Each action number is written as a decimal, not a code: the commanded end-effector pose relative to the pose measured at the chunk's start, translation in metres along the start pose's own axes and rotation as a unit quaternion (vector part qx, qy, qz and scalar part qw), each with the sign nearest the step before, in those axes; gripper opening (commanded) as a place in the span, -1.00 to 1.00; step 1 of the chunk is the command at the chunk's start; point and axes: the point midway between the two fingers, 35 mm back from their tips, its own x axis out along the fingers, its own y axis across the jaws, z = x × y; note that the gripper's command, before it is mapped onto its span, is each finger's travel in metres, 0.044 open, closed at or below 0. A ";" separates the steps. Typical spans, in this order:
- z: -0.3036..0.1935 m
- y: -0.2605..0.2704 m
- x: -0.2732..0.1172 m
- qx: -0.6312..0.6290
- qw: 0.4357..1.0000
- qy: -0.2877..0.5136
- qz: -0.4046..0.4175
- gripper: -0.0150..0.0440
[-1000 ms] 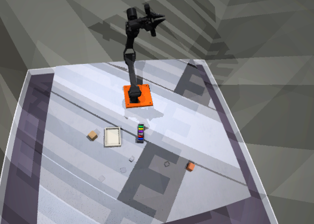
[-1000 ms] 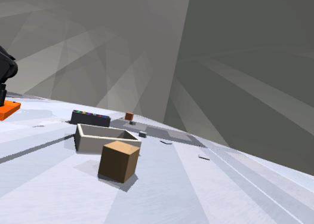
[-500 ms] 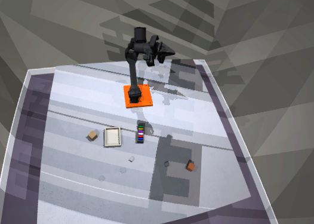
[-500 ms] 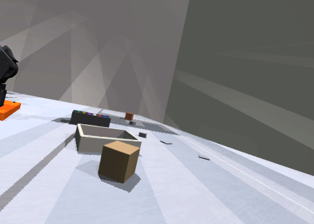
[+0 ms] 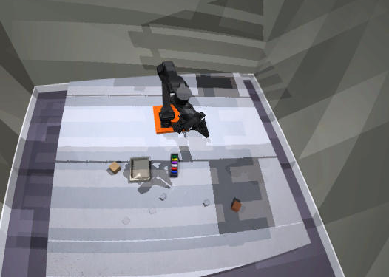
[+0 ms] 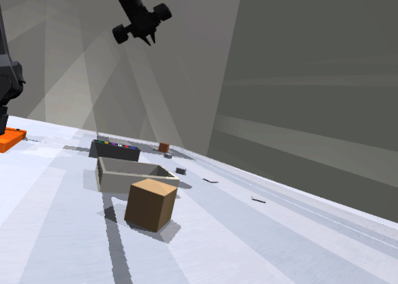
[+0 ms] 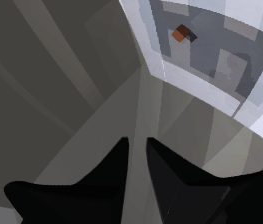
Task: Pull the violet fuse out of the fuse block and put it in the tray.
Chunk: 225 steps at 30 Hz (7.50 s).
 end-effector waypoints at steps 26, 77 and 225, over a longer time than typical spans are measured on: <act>0.242 -0.178 0.022 0.003 0.824 -0.403 -0.399 -0.27; 0.265 -0.200 0.034 0.003 0.824 -0.403 -0.399 -0.27; 0.320 -0.097 -0.037 0.001 0.822 -0.407 -0.398 -0.49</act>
